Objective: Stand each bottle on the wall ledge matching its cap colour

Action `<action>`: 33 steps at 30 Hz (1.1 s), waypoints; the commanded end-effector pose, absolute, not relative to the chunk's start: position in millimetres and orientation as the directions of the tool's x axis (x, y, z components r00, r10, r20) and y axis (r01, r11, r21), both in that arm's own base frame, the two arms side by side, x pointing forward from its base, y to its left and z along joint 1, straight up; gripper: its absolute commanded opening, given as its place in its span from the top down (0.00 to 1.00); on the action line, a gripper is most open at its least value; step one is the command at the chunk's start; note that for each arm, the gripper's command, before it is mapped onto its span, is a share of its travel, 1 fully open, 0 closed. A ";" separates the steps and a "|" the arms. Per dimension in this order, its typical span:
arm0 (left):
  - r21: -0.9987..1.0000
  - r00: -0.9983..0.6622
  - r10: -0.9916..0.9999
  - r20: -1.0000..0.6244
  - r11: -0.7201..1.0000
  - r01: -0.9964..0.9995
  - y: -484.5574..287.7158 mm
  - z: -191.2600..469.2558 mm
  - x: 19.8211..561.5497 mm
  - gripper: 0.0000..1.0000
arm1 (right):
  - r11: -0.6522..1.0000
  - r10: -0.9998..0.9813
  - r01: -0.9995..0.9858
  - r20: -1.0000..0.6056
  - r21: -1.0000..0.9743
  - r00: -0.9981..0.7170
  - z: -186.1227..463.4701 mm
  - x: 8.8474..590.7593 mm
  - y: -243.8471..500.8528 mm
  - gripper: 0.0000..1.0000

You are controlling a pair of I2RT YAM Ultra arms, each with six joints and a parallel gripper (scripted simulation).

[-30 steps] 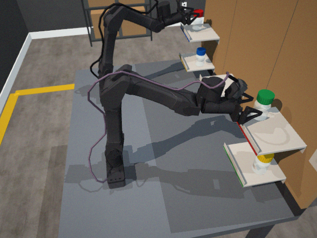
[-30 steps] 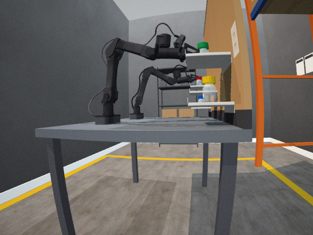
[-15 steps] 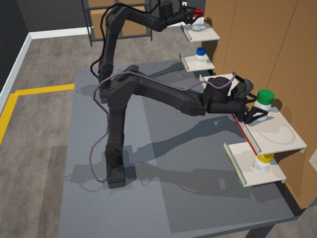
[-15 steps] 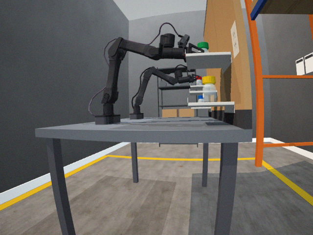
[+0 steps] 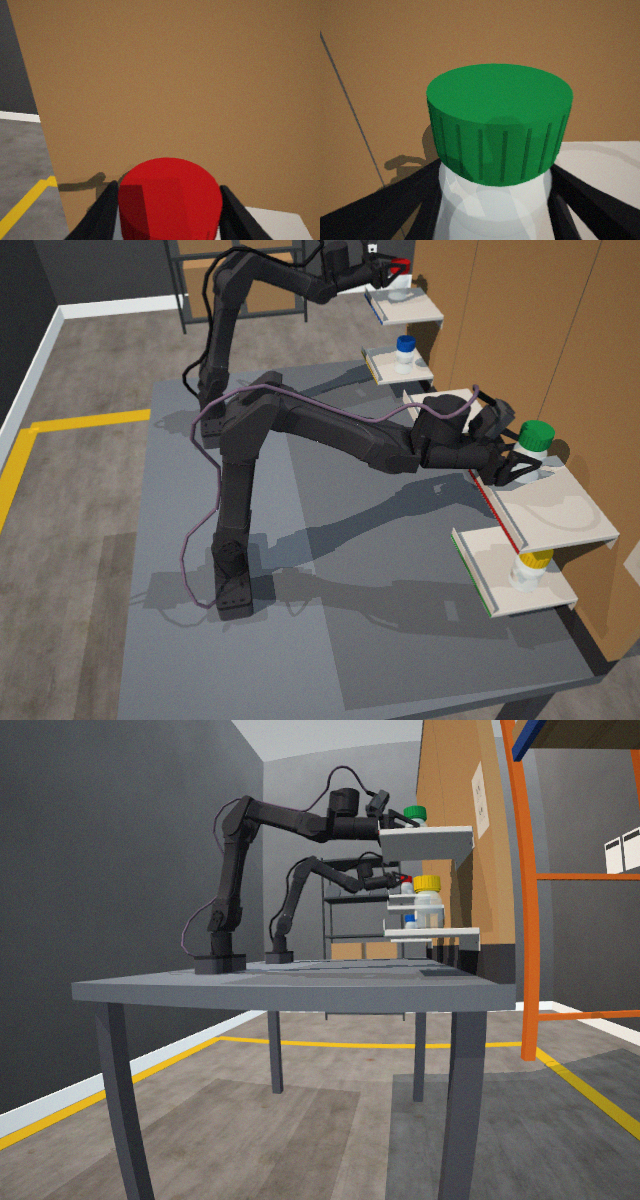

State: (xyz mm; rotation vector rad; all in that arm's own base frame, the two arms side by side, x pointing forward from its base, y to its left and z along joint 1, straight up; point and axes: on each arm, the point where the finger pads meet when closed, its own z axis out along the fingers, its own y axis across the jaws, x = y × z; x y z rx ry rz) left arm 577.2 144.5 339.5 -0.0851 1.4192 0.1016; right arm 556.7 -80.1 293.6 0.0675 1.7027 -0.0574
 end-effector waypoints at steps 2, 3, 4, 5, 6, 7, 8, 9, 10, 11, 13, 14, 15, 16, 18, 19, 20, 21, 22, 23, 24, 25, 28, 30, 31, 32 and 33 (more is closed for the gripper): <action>0.004 0.157 0.023 -0.987 0.993 -0.120 143.0 346.2 578.0 0.42 | 0.997 0.008 0.081 -0.997 0.001 -0.079 319.7 558.7 -77.6 0.40; 0.004 0.157 0.023 -0.987 0.993 -0.120 143.0 346.2 578.0 0.42 | 0.997 0.008 0.081 -0.997 0.001 -0.079 319.7 558.7 -77.6 0.40; 0.004 0.157 0.023 -0.987 0.993 -0.120 143.0 346.2 578.0 0.43 | 0.997 0.008 0.081 -0.997 0.001 -0.079 319.7 558.7 -77.6 0.40; 0.004 0.157 0.023 -0.987 0.993 -0.120 143.4 346.2 577.1 0.45 | 0.997 0.008 0.079 -0.997 0.002 -0.080 319.5 554.9 -79.2 0.42; 0.004 0.157 0.023 -0.987 0.993 -0.120 143.4 346.2 577.1 0.46 | 0.997 0.008 0.079 -0.997 0.002 -0.080 319.5 554.9 -79.2 0.43; 0.004 0.157 0.023 -0.987 0.993 -0.120 143.4 346.2 577.1 0.47 | 0.997 0.008 0.079 -0.997 0.002 -0.080 319.5 554.9 -79.2 0.45; 0.004 0.157 0.023 -0.987 0.993 -0.120 143.4 346.2 577.1 0.49 | 0.997 0.008 0.079 -0.997 0.002 -0.080 319.5 554.9 -79.2 0.46; 0.004 0.157 0.023 -0.987 0.993 -0.120 143.4 346.2 577.1 0.50 | 0.997 0.008 0.079 -0.997 0.002 -0.080 319.5 554.9 -79.2 0.47; 0.004 0.157 0.023 -0.987 0.993 -0.120 143.4 346.2 577.1 0.52 | 0.997 0.008 0.079 -0.997 0.002 -0.080 319.5 554.9 -79.2 0.49; 0.004 0.157 0.023 -0.987 0.993 -0.120 143.4 346.2 577.1 0.53 | 0.997 0.008 0.079 -0.997 0.002 -0.080 319.5 554.9 -79.2 0.50; 0.003 0.157 0.022 -0.987 0.993 -0.120 143.9 346.2 576.1 0.51 | 0.997 0.008 0.079 -0.997 0.002 -0.080 319.5 554.9 -79.2 0.52; 0.003 0.155 0.022 -0.988 0.993 -0.120 144.1 349.7 576.7 0.51 | 0.997 0.008 0.079 -0.997 0.002 -0.080 319.5 554.9 -79.2 0.52; 0.004 0.160 0.023 -0.987 0.993 -0.120 143.7 355.0 575.4 0.51 | 0.997 0.008 0.079 -0.997 0.002 -0.080 319.5 554.9 -79.2 0.48; 0.005 0.164 0.024 -0.986 0.993 -0.120 143.4 361.0 574.4 0.51 | 0.997 0.008 0.079 -0.997 0.002 -0.079 323.2 555.3 -79.3 0.48; 0.005 0.164 0.024 -0.986 0.993 -0.120 143.2 373.7 573.9 0.51 | 0.997 0.008 0.079 -0.997 0.002 -0.082 329.3 554.9 -79.3 0.48; 0.005 0.164 0.024 -0.986 0.993 -0.120 143.2 373.7 573.9 0.51 | 0.997 0.008 0.079 -0.997 0.002 -0.082 329.3 554.9 -79.3 0.48; 0.005 0.164 0.024 -0.986 0.993 -0.120 143.2 373.7 573.9 0.51 | 0.997 0.008 0.079 -0.997 0.002 -0.082 329.3 554.9 -79.3 0.48; 0.005 0.164 0.024 -0.986 0.993 -0.120 143.2 378.5 573.8 0.51 | 0.997 0.008 0.079 -0.997 0.002 -0.082 333.0 554.8 -79.3 0.48; 0.005 0.164 0.024 -0.986 0.993 -0.120 143.1 384.2 573.6 0.51 | 0.997 0.008 0.079 -0.997 0.002 -0.082 337.9 554.7 -79.3 0.48; 0.005 0.164 0.024 -0.986 0.993 -0.120 143.1 390.9 573.4 0.51 | 0.997 0.008 0.079 -0.997 0.002 -0.082 344.3 554.5 -79.3 0.48; 0.005 0.164 0.024 -0.986 0.993 -0.120 143.0 398.1 573.2 0.51 | 0.997 0.008 0.079 -0.997 0.002 -0.082 351.9 554.3 -79.2 0.48; 0.005 0.164 0.024 -0.986 0.993 -0.120 142.9 404.6 573.0 0.51 | 0.997 0.008 0.079 -0.997 0.002 -0.082 359.7 554.1 -79.2 0.48; 0.005 0.164 0.024 -0.986 0.993 -0.120 142.7 415.1 572.5 0.51 | 0.997 0.008 0.079 -0.997 0.002 -0.082 379.9 553.3 -79.2 0.48; 0.005 0.164 0.024 -0.986 0.993 -0.120 142.7 416.0 572.4 0.51 | 0.997 0.010 0.079 -0.996 0.003 -0.091 378.8 555.5 -79.6 0.48; 0.005 0.164 0.024 -0.986 0.993 -0.120 142.7 416.0 572.4 0.51 | 0.997 0.010 0.079 -0.996 0.003 -0.091 378.8 555.5 -79.6 0.48; 0.005 0.164 0.024 -0.986 0.993 -0.120 142.7 416.0 572.4 0.51 | 0.997 0.010 0.079 -0.996 0.003 -0.091 378.8 555.5 -79.6 0.48; 0.005 0.164 0.024 -0.986 0.993 -0.120 142.7 416.0 572.4 0.51 | 0.997 0.010 0.079 -0.996 0.003 -0.091 378.8 555.5 -79.6 0.48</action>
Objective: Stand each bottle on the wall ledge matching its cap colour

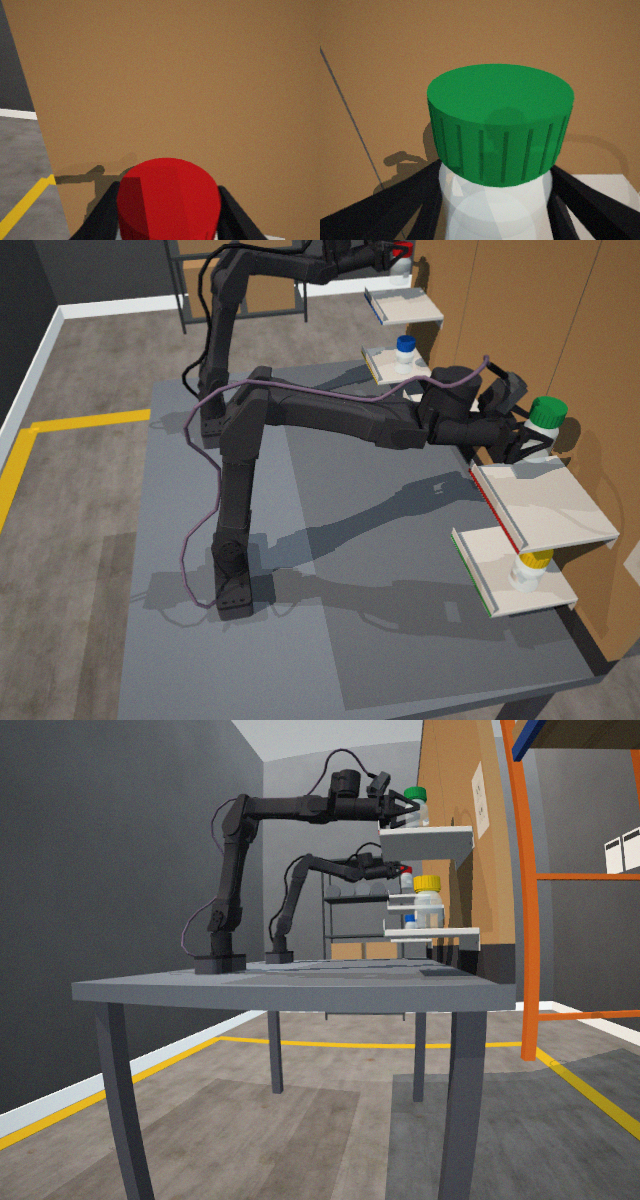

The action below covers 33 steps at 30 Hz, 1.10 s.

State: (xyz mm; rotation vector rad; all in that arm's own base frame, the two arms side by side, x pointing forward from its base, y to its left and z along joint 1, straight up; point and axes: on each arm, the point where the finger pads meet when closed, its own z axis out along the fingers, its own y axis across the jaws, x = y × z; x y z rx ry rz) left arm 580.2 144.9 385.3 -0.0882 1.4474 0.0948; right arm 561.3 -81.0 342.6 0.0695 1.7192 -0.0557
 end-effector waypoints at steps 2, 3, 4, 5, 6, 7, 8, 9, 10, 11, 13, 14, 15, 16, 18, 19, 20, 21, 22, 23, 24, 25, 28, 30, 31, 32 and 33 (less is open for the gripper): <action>0.006 0.176 0.028 -0.984 0.992 -0.129 145.1 417.4 574.2 0.51 | 0.997 0.010 0.081 -0.996 0.002 -0.087 383.3 555.3 -80.2 0.48; 0.006 0.176 0.028 -0.984 0.992 -0.129 145.1 417.4 574.2 0.51 | 0.997 0.010 0.081 -0.996 0.002 -0.087 383.3 555.3 -80.2 0.48; 0.006 0.176 0.028 -0.984 0.992 -0.129 145.1 417.4 574.2 0.51 | 0.997 0.010 0.081 -0.996 0.002 -0.087 383.3 555.3 -80.2 0.48; 0.007 0.181 0.030 -0.983 0.992 -0.128 145.3 419.6 574.0 0.51 | 0.996 0.009 0.087 -0.997 0.002 -0.082 385.5 555.3 -81.5 0.48; 0.007 0.181 0.030 -0.983 0.992 -0.128 145.2 419.6 574.0 0.51 | 0.996 0.007 0.087 -0.997 0.001 -0.074 387.5 555.4 -81.5 0.48; 0.008 0.190 0.033 -0.981 0.991 -0.131 145.8 422.6 573.2 0.51 | 0.996 0.005 0.089 -0.998 -0.001 -0.060 391.1 552.3 -81.7 0.48; 0.011 0.208 0.039 -0.977 0.991 -0.132 145.2 430.6 569.6 0.51 | 0.996 0.004 0.091 -0.998 -0.001 -0.057 392.2 551.7 -82.2 0.48; 0.012 0.211 0.040 -0.977 0.991 -0.132 145.3 431.8 568.9 0.51 | 0.996 0.004 0.093 -0.998 -0.001 -0.055 393.4 550.7 -82.9 0.48; 0.011 0.205 0.039 -0.978 0.991 -0.134 146.0 428.1 568.5 0.51 | 0.995 0.006 0.096 -0.998 0.000 -0.066 391.9 549.4 -83.7 0.48; 0.012 0.211 0.041 -0.977 0.991 -0.137 147.1 430.7 567.1 0.51 | 0.995 0.006 0.098 -0.998 0.000 -0.066 392.8 548.0 -84.6 0.48; 0.015 0.227 0.048 -0.973 0.990 -0.143 148.6 436.9 563.8 0.51 | 0.995 0.005 0.103 -0.998 -0.001 -0.061 396.0 544.5 -86.0 0.48; 0.017 0.237 0.051 -0.970 0.989 -0.145 148.6 440.8 561.9 0.51 | 0.995 0.005 0.104 -0.998 -0.001 -0.058 397.9 542.4 -86.2 0.48; 0.019 0.248 0.055 -0.967 0.989 -0.147 148.6 445.1 559.7 0.51 | 0.994 0.004 0.106 -0.999 -0.002 -0.054 399.9 540.0 -86.3 0.48; 0.020 0.255 0.058 -0.965 0.989 -0.147 148.4 447.7 558.1 0.51 | 0.994 0.003 0.106 -0.999 -0.002 -0.052 401.4 538.3 -86.4 0.48; 0.024 0.271 0.064 -0.960 0.989 -0.147 147.7 454.0 553.4 0.51 | 0.994 -0.001 0.108 -1.000 -0.004 -0.028 409.2 533.3 -86.4 0.48; 0.025 0.275 0.064 -0.959 0.989 -0.145 146.7 455.1 550.5 0.51 | 0.994 0.000 0.109 -0.999 -0.004 -0.033 406.1 530.3 -86.3 0.48; 0.025 0.275 0.064 -0.959 0.989 -0.145 146.7 455.1 550.5 0.51 | 0.994 0.000 0.109 -0.999 -0.004 -0.033 406.1 530.3 -86.3 0.48; 0.025 0.275 0.064 -0.959 0.989 -0.145 146.7 455.1 550.5 0.51 | 0.994 0.000 0.109 -0.999 -0.004 -0.033 406.1 530.3 -86.3 0.48; 0.024 0.265 0.061 -0.962 0.990 -0.142 146.1 449.4 549.5 0.51 | 0.995 0.000 0.100 -0.999 -0.003 -0.037 403.4 528.5 -84.4 0.48; 0.025 0.266 0.061 -0.962 0.990 -0.136 144.5 449.8 545.4 0.51 | 0.996 0.000 0.093 -0.999 -0.004 -0.040 402.4 524.0 -82.8 0.48; 0.026 0.267 0.061 -0.962 0.991 -0.133 143.3 449.8 541.3 0.51 | 0.996 -0.001 0.089 -0.999 -0.004 -0.037 403.7 519.6 -81.6 0.48; 0.027 0.267 0.062 -0.962 0.991 -0.132 142.6 449.8 537.3 0.51 | 0.996 -0.002 0.089 -0.999 -0.005 -0.034 405.7 515.4 -81.1 0.48; 0.025 0.269 0.060 -0.961 0.991 -0.131 140.7 449.4 524.7 0.51 | 0.996 -0.008 0.090 -1.000 -0.009 -0.018 412.1 502.1 -80.0 0.48; 0.025 0.270 0.059 -0.961 0.991 -0.131 139.3 449.1 515.5 0.51 | 0.996 -0.011 0.092 -1.000 -0.011 -0.005 416.4 492.6 -79.3 0.48; 0.024 0.270 0.059 -0.961 0.991 -0.131 138.7 449.0 510.8 0.51 | 0.996 -0.012 0.092 -1.000 -0.012 -0.002 416.9 487.8 -78.8 0.48; 0.024 0.270 0.059 -0.961 0.991 -0.131 138.0 448.8 505.9 0.51 | 0.996 -0.013 0.092 -1.000 -0.012 0.000 417.0 482.8 -78.3 0.48; 0.023 0.271 0.058 -0.961 0.991 -0.131 137.3 448.7 501.0 0.51 | 0.996 -0.011 0.092 -1.000 -0.012 -0.011 413.8 477.9 -77.7 0.48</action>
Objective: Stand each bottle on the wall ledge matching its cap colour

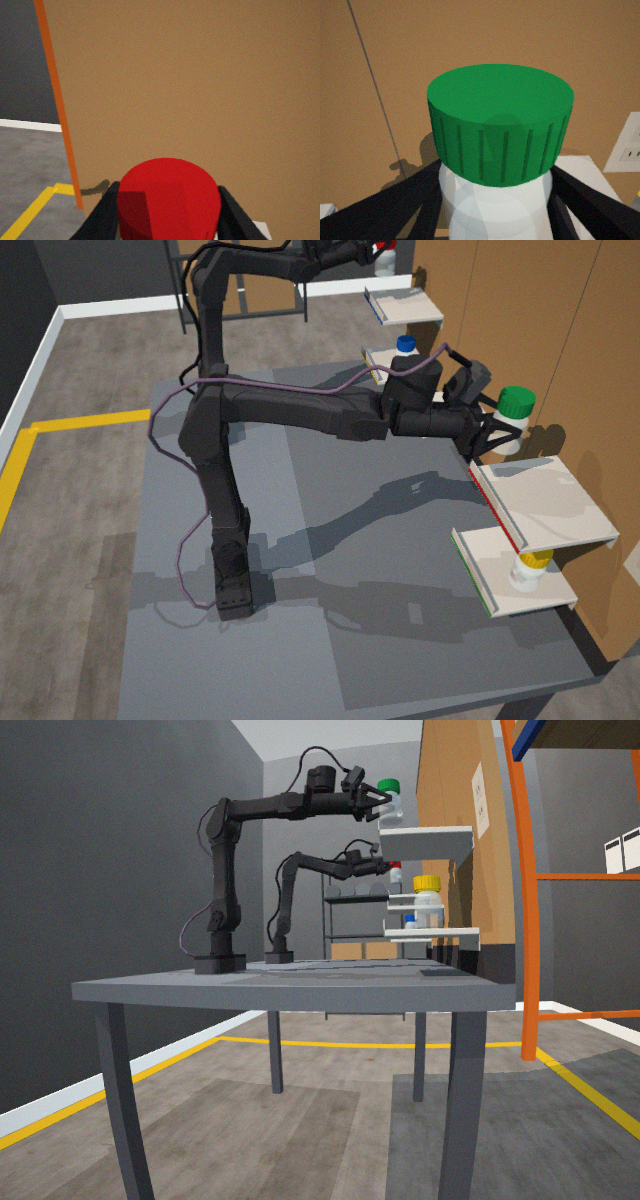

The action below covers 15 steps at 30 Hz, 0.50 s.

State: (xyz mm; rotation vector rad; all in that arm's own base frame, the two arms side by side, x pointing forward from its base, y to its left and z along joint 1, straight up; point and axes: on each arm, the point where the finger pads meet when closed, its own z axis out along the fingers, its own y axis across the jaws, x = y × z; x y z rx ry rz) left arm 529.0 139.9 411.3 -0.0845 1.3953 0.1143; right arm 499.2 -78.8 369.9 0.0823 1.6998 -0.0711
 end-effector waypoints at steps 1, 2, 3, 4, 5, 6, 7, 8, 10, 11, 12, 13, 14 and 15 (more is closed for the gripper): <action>0.024 0.271 0.059 -0.961 0.991 -0.131 136.5 448.5 496.0 0.51 | 0.996 -0.011 0.092 -1.000 -0.012 -0.012 413.7 472.9 -77.4 0.48; 0.024 0.272 0.059 -0.961 0.991 -0.131 135.8 448.4 491.1 0.51 | 0.996 -0.012 0.093 -1.000 -0.013 -0.012 413.6 468.0 -77.0 0.48; 0.024 0.272 0.060 -0.960 0.991 -0.131 135.1 448.3 486.2 0.51 | 0.996 -0.012 0.093 -1.000 -0.013 -0.013 412.9 463.1 -76.5 0.48; 0.024 0.272 0.060 -0.960 0.991 -0.131 135.1 448.3 486.2 0.51 | 0.996 -0.012 0.093 -1.000 -0.013 -0.013 412.9 463.1 -76.5 0.48; 0.024 0.272 0.060 -0.960 0.991 -0.131 135.1 448.3 486.2 0.51 | 0.996 -0.012 0.093 -1.000 -0.013 -0.013 412.9 463.1 -76.5 0.48; 0.025 0.272 0.060 -0.960 0.991 -0.131 134.7 448.2 483.2 0.51 | 0.996 -0.010 0.090 -1.000 -0.012 -0.025 406.8 460.1 -75.8 0.48; 0.025 0.272 0.060 -0.960 0.991 -0.131 134.1 448.1 479.3 0.51 | 0.996 -0.009 0.090 -0.999 -0.012 -0.031 404.2 456.4 -75.3 0.48; 0.025 0.273 0.061 -0.960 0.991 -0.131 133.5 448.0 475.1 0.51 | 0.996 -0.009 0.090 -0.999 -0.012 -0.033 403.5 452.3 -74.9 0.48; 0.026 0.273 0.062 -0.960 0.991 -0.132 132.2 447.8 466.2 0.51 | 0.996 -0.010 0.091 -0.999 -0.013 -0.032 404.4 443.6 -74.3 0.48; 0.027 0.274 0.062 -0.960 0.991 -0.132 131.6 447.6 461.8 0.51 | 0.996 -0.011 0.091 -0.999 -0.014 -0.030 405.4 439.3 -73.9 0.48; 0.027 0.274 0.063 -0.960 0.991 -0.132 130.9 447.5 457.5 0.51 | 0.996 -0.013 0.092 -1.000 -0.015 -0.027 406.4 435.2 -73.6 0.48; 0.025 0.262 0.059 -0.963 0.991 -0.132 130.7 444.4 454.3 0.51 | 0.996 -0.014 0.093 -1.000 -0.016 -0.024 407.1 431.2 -73.3 0.48; 0.025 0.262 0.060 -0.963 0.991 -0.132 129.8 444.2 448.1 0.51 | 0.996 -0.015 0.093 -1.000 -0.017 -0.021 407.8 425.4 -72.7 0.48; 0.026 0.263 0.060 -0.963 0.991 -0.132 129.2 444.0 443.6 0.51 | 0.995 -0.016 0.093 -1.000 -0.017 -0.019 407.5 421.2 -72.2 0.48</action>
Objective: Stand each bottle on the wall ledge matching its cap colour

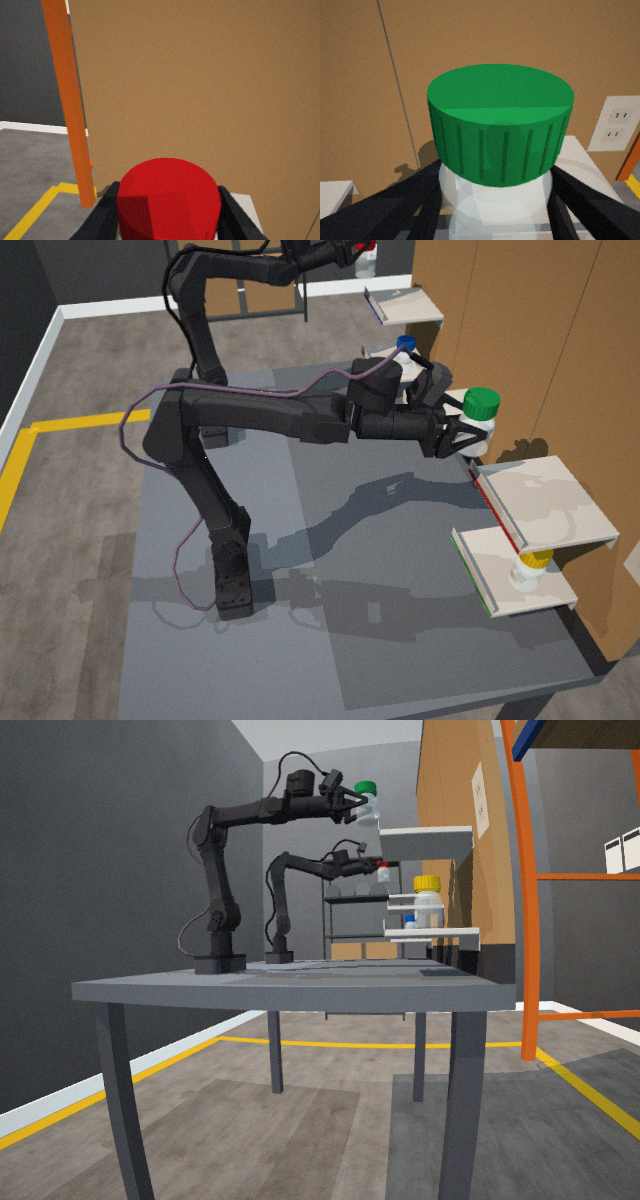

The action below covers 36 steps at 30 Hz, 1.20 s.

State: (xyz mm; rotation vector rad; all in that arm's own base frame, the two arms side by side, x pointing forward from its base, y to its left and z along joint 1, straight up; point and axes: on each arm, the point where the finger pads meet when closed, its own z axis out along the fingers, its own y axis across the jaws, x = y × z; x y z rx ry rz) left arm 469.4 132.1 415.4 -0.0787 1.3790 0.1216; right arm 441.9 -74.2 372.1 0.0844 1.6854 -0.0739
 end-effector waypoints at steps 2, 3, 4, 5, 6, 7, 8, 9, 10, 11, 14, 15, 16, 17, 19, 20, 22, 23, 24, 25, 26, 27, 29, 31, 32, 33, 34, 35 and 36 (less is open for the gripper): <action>0.027 0.263 0.062 -0.963 0.991 -0.133 128.1 443.8 437.1 0.51 | 0.996 -0.014 0.091 -1.000 -0.016 -0.026 403.8 415.1 -71.2 0.48; 0.028 0.263 0.062 -0.963 0.991 -0.133 127.7 443.8 434.2 0.51 | 0.996 -0.013 0.090 -0.999 -0.015 -0.033 400.7 412.5 -70.8 0.48; 0.028 0.264 0.062 -0.963 0.991 -0.133 127.3 443.7 431.6 0.51 | 0.996 -0.011 0.088 -0.999 -0.014 -0.041 397.3 410.2 -70.4 0.48; 0.028 0.263 0.063 -0.963 0.991 -0.133 126.9 443.4 429.2 0.51 | 0.996 -0.009 0.087 -0.999 -0.013 -0.049 393.9 408.1 -70.0 0.48; 0.028 0.263 0.063 -0.963 0.991 -0.133 126.9 443.4 429.2 0.51 | 0.996 -0.009 0.087 -0.999 -0.013 -0.049 393.9 408.1 -70.0 0.48; 0.028 0.263 0.063 -0.963 0.991 -0.133 126.9 443.4 429.2 0.51 | 0.996 -0.009 0.087 -0.999 -0.013 -0.049 393.9 408.1 -70.0 0.48; 0.025 0.252 0.058 -0.966 0.991 -0.131 126.7 439.2 428.2 0.51 | 0.996 -0.007 0.085 -0.998 -0.012 -0.056 391.0 407.2 -69.7 0.48; 0.022 0.238 0.052 -0.970 0.991 -0.129 126.4 434.4 425.7 0.51 | 0.997 -0.005 0.083 -0.998 -0.011 -0.068 385.8 405.1 -69.3 0.48; 0.017 0.221 0.046 -0.974 0.992 -0.128 126.5 429.5 424.4 0.51 | 0.997 -0.004 0.082 -0.997 -0.010 -0.073 383.7 403.4 -69.0 0.48; 0.017 0.217 0.044 -0.975 0.992 -0.128 126.4 428.3 423.0 0.51 | 0.997 -0.002 0.082 -0.997 -0.009 -0.081 381.4 402.1 -68.8 0.48; 0.013 0.203 0.039 -0.978 0.992 -0.126 126.0 423.2 419.9 0.51 | 0.997 -0.008 0.081 -0.998 -0.013 -0.056 389.7 399.8 -68.4 0.48; 0.012 0.199 0.037 -0.979 0.992 -0.125 126.0 421.8 419.5 0.51 | 0.997 -0.008 0.081 -0.998 -0.012 -0.056 389.7 399.8 -68.4 0.48; 0.013 0.202 0.038 -0.979 0.992 -0.125 125.8 422.4 418.9 0.51 | 0.997 -0.008 0.081 -0.998 -0.012 -0.056 389.7 399.8 -68.4 0.48; 0.017 0.214 0.044 -0.976 0.992 -0.125 125.5 427.6 418.3 0.51 | 0.997 -0.008 0.081 -0.998 -0.012 -0.056 389.7 399.8 -68.4 0.48; 0.008 0.185 0.031 -0.982 0.992 -0.122 125.6 416.1 418.9 0.51 | 0.997 -0.003 0.077 -0.997 -0.009 -0.077 378.7 399.9 -68.2 0.48; -0.002 0.154 0.017 -0.988 0.993 -0.119 125.5 405.6 419.0 0.51 | 0.997 -0.002 0.076 -0.997 -0.008 -0.080 376.6 399.8 -68.1 0.48; -0.006 0.139 0.010 -0.990 0.993 -0.117 125.3 400.3 418.8 0.51 | 0.997 -0.004 0.076 -0.997 -0.009 -0.071 381.0 399.6 -68.0 0.48; -0.006 0.139 0.010 -0.990 0.993 -0.117 125.3 400.3 418.8 0.51 | 0.997 -0.004 0.076 -0.997 -0.009 -0.071 381.0 399.6 -68.0 0.48; -0.006 0.139 0.010 -0.990 0.993 -0.117 125.3 400.3 418.8 0.51 | 0.997 -0.004 0.076 -0.997 -0.009 -0.071 381.0 399.6 -68.0 0.48; 0.001 0.161 0.020 -0.987 0.993 -0.117 124.9 408.9 418.0 0.51 | 0.997 -0.004 0.076 -0.997 -0.009 -0.071 381.0 399.6 -68.0 0.48; 0.001 0.161 0.020 -0.987 0.993 -0.117 125.0 408.9 418.0 0.51 | 0.997 -0.004 0.076 -0.997 -0.009 -0.071 381.0 399.6 -68.0 0.48; 0.001 0.161 0.020 -0.987 0.993 -0.119 125.4 408.9 418.0 0.51 | 0.997 -0.004 0.076 -0.997 -0.009 -0.071 381.0 399.6 -68.0 0.48; 0.001 0.161 0.020 -0.987 0.993 -0.120 125.6 408.9 417.9 0.51 | 0.997 -0.005 0.076 -0.998 -0.010 -0.067 382.1 399.6 -68.0 0.48; 0.002 0.176 0.027 -0.984 0.990 -0.140 128.9 412.8 416.8 0.51 | 0.997 -0.011 0.075 -0.999 -0.014 -0.046 383.5 400.3 -68.1 0.48; 0.005 0.190 0.033 -0.981 0.990 -0.143 127.3 419.3 417.1 0.51 | 0.997 -0.012 0.075 -0.999 -0.015 -0.039 381.9 400.6 -68.2 0.48; 0.006 0.188 0.036 -0.982 0.988 -0.154 128.2 417.0 420.6 0.51 | 0.997 -0.015 0.075 -1.000 -0.017 -0.027 381.8 400.9 -68.3 0.48; 0.004 0.198 0.037 -0.980 0.986 -0.166 126.6 419.3 422.9 0.51 | 0.997 -0.019 0.075 -1.000 -0.020 -0.010 380.5 401.3 -68.4 0.48; 0.001 0.211 0.040 -0.977 0.983 -0.185 124.7 422.3 426.3 0.51 | 0.997 -0.024 0.075 -1.000 -0.023 0.010 377.6 401.7 -68.6 0.48; -0.004 0.218 0.041 -0.975 0.979 -0.204 121.2 421.8 434.2 0.51 | 0.997 -0.029 0.075 -0.999 -0.027 0.031 372.3 402.2 -68.9 0.48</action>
